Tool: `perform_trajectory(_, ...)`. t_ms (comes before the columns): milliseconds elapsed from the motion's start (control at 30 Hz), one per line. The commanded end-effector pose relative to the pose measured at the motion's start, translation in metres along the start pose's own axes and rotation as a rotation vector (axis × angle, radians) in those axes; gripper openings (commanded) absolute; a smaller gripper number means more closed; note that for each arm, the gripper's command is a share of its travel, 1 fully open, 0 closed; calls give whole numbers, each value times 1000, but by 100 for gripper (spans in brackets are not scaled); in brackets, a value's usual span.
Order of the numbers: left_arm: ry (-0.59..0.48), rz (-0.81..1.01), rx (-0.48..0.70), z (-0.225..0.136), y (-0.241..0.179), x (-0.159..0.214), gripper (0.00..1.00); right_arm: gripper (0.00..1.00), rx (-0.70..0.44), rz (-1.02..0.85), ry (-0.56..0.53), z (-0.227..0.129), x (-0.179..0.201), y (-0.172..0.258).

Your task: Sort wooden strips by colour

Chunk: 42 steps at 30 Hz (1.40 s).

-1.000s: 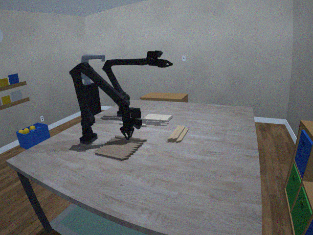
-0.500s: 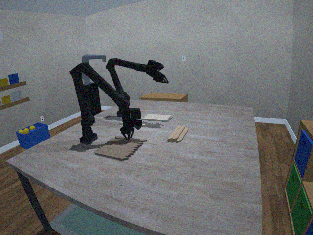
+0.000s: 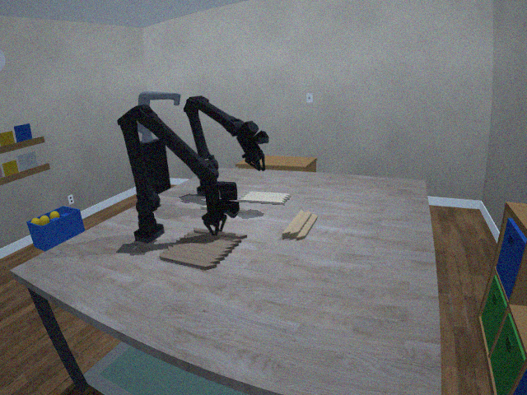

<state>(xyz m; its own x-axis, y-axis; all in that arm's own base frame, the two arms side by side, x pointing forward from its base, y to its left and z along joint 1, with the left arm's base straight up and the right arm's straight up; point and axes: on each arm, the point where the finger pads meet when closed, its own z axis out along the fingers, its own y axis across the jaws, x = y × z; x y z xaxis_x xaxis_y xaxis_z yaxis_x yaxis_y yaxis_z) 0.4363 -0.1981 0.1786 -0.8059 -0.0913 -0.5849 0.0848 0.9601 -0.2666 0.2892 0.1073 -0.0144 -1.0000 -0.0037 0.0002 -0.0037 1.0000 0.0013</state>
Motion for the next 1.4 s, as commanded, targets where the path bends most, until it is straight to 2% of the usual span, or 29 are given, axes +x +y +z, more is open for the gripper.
perform_trajectory(0, 121, -65, -10, 23, -17, 42, 42, 41, -1, -3, -8, -2, -6, 6)
perform_trajectory(67, 173, -70, -24, 25, -20, 62, 42, 41, -1, -3, -8, -2, -6, 6)
perform_trajectory(100, 214, -72, -41, 28, -18, 81, 42, 41, -18, -3, -52, -24, -21, 12)
perform_trajectory(267, 378, -75, -112, 33, -18, 151, 42, 41, -22, -3, -62, -35, -24, 12)
perform_trajectory(467, 530, -71, -210, 28, -15, 216, 42, 41, -11, -3, -33, -14, -16, 9)
perform_trajectory(633, 540, -65, -212, 25, -24, 217, 42, 41, -4, -3, -15, -6, -3, 5)
perform_trajectory(733, 609, -48, -271, 18, -8, 251, 42, 41, -4, -3, -16, -6, -2, 4)
perform_trajectory(900, 648, -33, -305, 13, -4, 268, 42, 41, -5, -3, -17, -11, -8, 6)
perform_trajectory(933, 651, -31, -309, 13, -4, 269, 42, 41, -19, -3, -54, -43, -20, 10)
perform_trajectory(1000, 652, -27, -308, 13, -6, 270, 42, 41, -19, -3, -56, -54, -21, 11)
perform_trajectory(1033, 644, -30, -302, 14, -8, 265, 42, 41, -20, -3, -58, -44, -21, 11)
perform_trajectory(1100, 644, -30, -302, 14, -8, 265, 42, 41, -20, -3, -58, -44, -21, 11)
perform_trajectory(1133, 632, -33, -290, 13, -11, 259, 42, 41, -19, -1, -57, -63, -24, 10)
perform_trajectory(1167, 650, -29, -309, 11, -3, 268, 42, 41, -20, -4, -57, -68, -24, 11)
perform_trajectory(1200, 604, -21, -271, 10, -6, 249, 42, 41, -22, -4, -63, -73, -24, 11)
perform_trajectory(1233, 594, -20, -261, 12, -9, 246, 42, 41, -22, -4, -64, -78, -25, 11)
perform_trajectory(1367, 628, -15, -294, 7, 1, 258, 42, 41, -13, -3, -39, -51, -14, 7)
